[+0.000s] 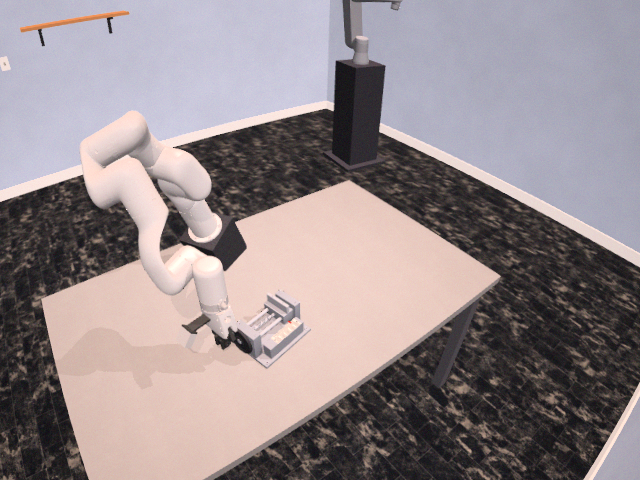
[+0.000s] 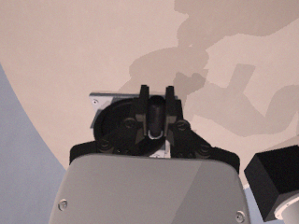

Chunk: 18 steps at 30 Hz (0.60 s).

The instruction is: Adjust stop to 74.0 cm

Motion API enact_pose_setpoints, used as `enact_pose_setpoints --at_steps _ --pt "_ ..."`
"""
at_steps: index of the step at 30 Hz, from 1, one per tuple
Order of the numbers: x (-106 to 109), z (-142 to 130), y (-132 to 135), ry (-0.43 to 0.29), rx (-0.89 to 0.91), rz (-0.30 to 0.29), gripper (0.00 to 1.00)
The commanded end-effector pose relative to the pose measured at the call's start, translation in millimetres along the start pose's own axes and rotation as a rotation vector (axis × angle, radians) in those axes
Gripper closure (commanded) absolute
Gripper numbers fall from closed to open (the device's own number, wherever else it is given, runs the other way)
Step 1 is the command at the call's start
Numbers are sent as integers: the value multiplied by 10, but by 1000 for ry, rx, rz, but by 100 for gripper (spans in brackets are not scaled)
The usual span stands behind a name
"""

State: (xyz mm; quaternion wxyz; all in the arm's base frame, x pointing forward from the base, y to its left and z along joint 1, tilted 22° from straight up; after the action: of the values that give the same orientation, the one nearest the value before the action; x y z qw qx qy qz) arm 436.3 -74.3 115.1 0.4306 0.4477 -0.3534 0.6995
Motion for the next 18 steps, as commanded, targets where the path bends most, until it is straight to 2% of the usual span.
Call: enact_pose_setpoints --at_steps 1,18 --pt "-26 2 10 1 0 0 94" --pt "-165 3 22 1 0 0 94"
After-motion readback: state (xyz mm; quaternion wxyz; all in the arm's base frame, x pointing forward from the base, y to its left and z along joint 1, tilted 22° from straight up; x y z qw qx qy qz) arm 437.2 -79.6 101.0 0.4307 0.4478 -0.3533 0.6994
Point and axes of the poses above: the point where the finger pads meet when closed, its own x axis back along the fingers, its own y axis across the jaws, z = x × y, the point moved 6 cm from there along x, back along the fingers, and after that the axes turned 1 degree about -x, right-handed, at the moved point
